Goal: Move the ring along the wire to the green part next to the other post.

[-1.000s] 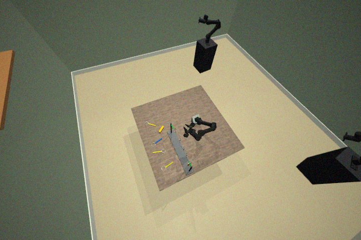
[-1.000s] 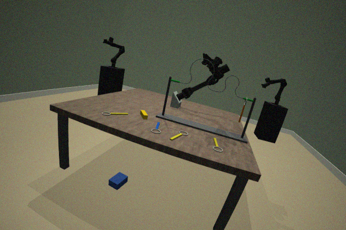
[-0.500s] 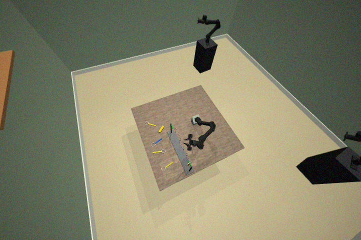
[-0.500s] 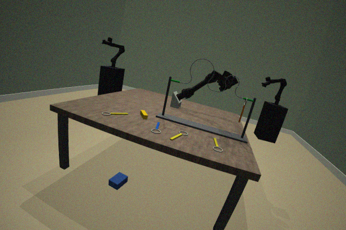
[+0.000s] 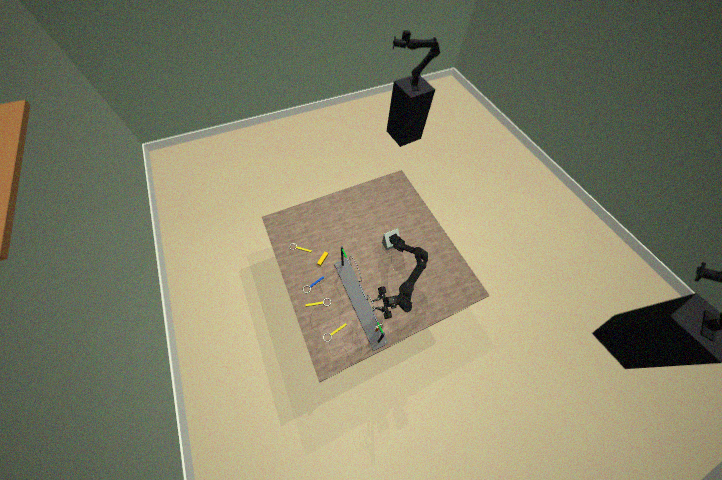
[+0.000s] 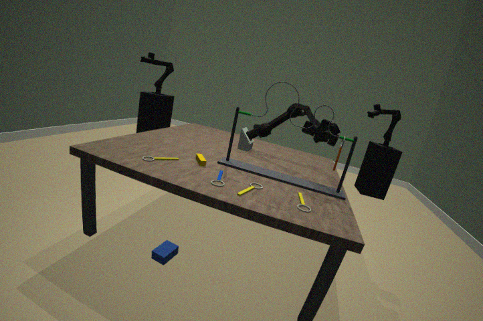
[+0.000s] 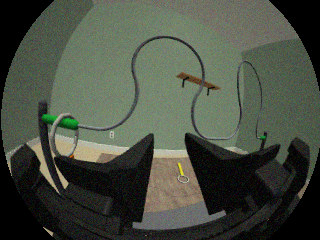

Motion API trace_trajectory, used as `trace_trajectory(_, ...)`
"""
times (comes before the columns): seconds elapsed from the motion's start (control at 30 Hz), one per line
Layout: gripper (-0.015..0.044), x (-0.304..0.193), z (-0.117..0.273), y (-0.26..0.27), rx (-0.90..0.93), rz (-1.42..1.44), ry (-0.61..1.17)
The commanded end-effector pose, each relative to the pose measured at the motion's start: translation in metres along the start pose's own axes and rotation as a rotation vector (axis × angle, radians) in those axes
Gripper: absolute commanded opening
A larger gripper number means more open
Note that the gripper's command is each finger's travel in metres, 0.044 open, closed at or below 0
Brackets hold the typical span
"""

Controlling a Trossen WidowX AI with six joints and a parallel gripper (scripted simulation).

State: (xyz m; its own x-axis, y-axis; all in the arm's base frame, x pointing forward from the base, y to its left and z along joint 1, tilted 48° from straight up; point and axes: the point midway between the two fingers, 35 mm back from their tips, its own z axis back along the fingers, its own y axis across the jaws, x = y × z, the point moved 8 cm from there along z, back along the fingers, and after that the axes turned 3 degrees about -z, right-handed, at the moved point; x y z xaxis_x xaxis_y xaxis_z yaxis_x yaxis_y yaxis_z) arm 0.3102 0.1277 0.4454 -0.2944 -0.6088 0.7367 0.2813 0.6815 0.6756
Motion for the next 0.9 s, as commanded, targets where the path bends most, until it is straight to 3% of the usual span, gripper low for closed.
trace_trajectory(0.0,0.016,-0.023,0.014,0.021,0.032,-0.036,0.036)
trace_trajectory(0.53,0.016,-0.124,0.136,0.098,0.182,-0.197,0.228)
trace_trajectory(0.7,0.016,-0.121,0.131,0.099,0.183,-0.196,0.228)
trace_trajectory(0.87,0.016,-0.095,0.09,0.102,0.185,-0.192,0.224)
